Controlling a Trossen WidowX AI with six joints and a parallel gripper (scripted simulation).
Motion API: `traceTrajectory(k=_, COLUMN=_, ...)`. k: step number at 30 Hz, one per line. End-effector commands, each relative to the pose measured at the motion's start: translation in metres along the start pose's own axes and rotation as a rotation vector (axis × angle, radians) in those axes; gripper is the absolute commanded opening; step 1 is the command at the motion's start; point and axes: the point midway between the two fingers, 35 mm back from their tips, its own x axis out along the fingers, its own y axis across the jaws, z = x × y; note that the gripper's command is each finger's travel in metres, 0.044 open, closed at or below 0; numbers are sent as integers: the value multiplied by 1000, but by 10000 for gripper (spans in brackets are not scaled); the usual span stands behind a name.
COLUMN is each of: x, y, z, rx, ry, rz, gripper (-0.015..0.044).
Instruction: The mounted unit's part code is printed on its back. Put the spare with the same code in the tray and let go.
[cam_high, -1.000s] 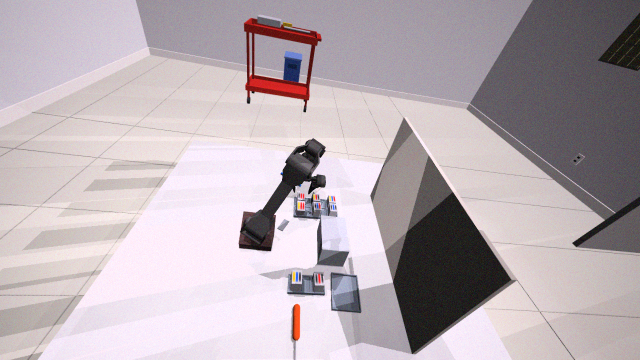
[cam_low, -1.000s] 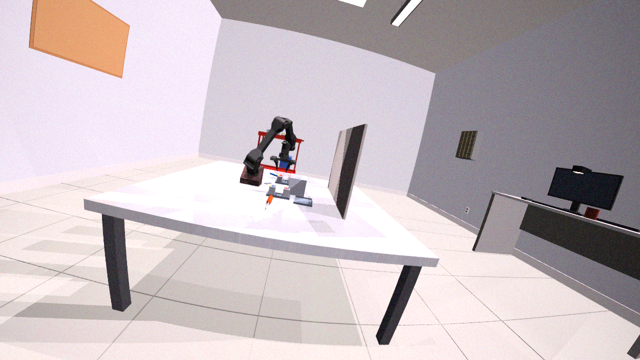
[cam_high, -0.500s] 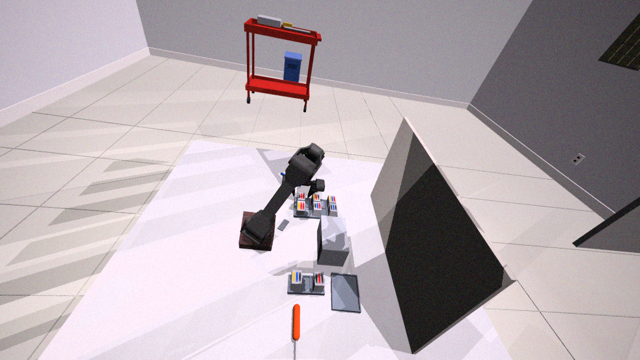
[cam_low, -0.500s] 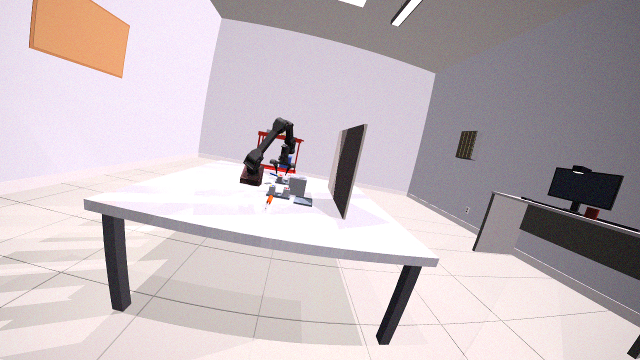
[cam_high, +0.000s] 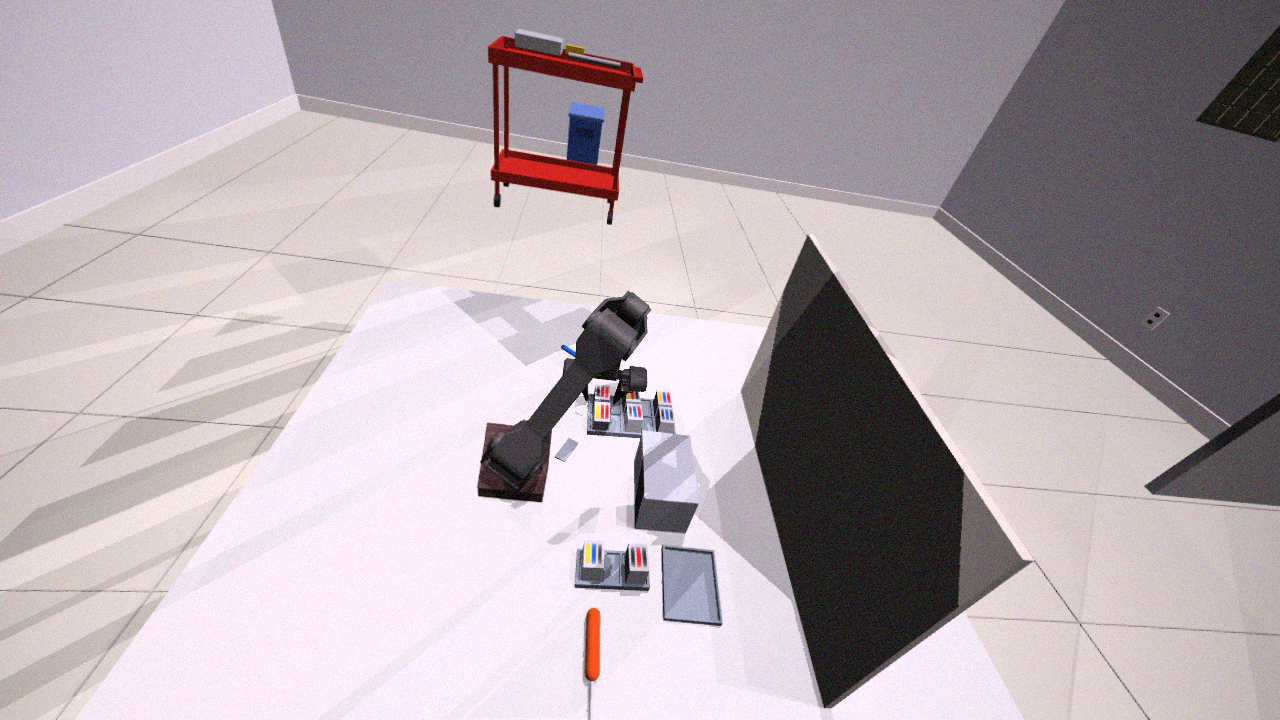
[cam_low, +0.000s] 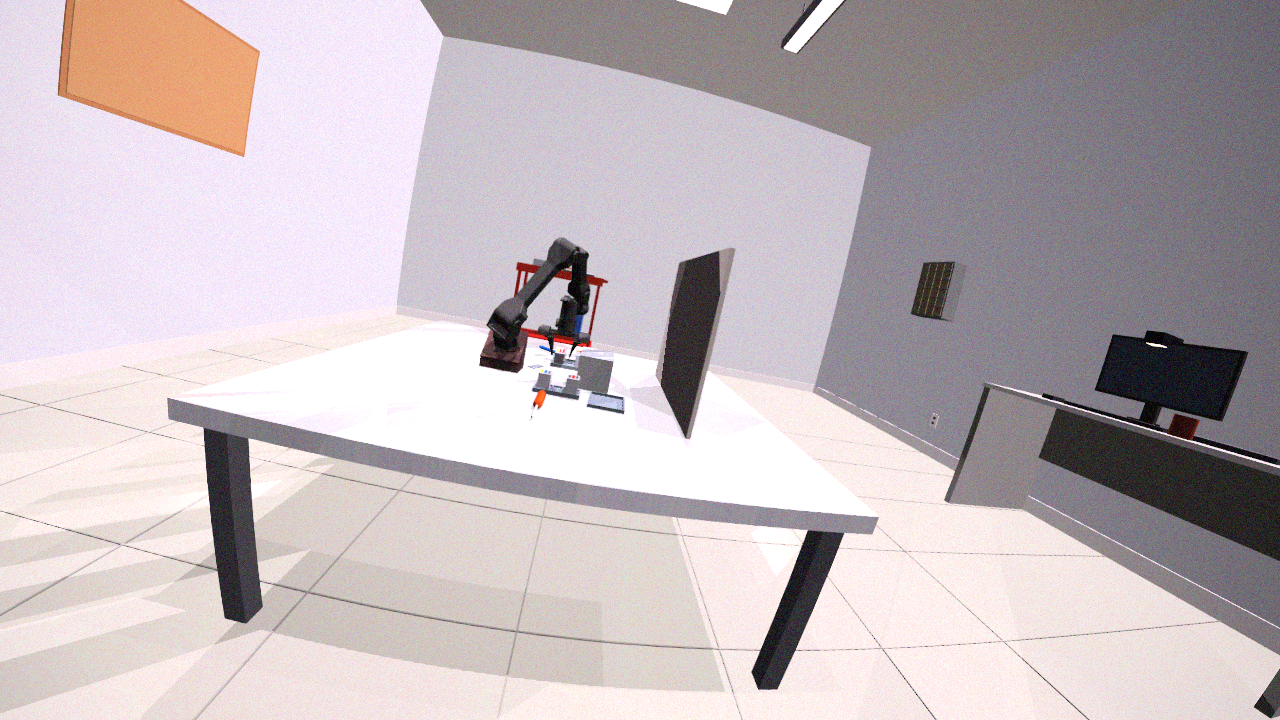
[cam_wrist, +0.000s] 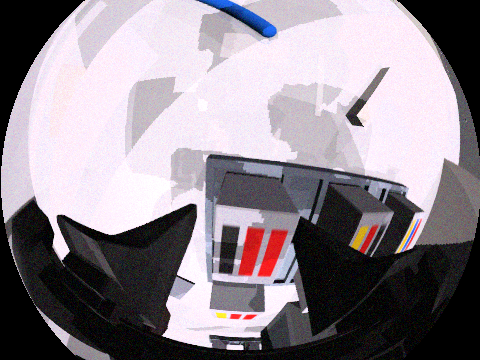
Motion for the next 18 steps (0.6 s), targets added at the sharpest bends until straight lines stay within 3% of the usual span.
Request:
traceTrajectory(k=1, x=4, y=0, z=-2, rx=-5, ry=3, rz=-3, gripper=300)
traceTrajectory(k=5, x=4, y=0, z=-2, rx=-5, ry=3, rz=-3, gripper=300)
traceTrajectory(k=10, x=3, y=0, z=-1, rx=0, ry=2, rz=1, gripper=169)
traceTrajectory(k=18, x=3, y=0, z=-1, rx=0, ry=2, rz=1, gripper=96)
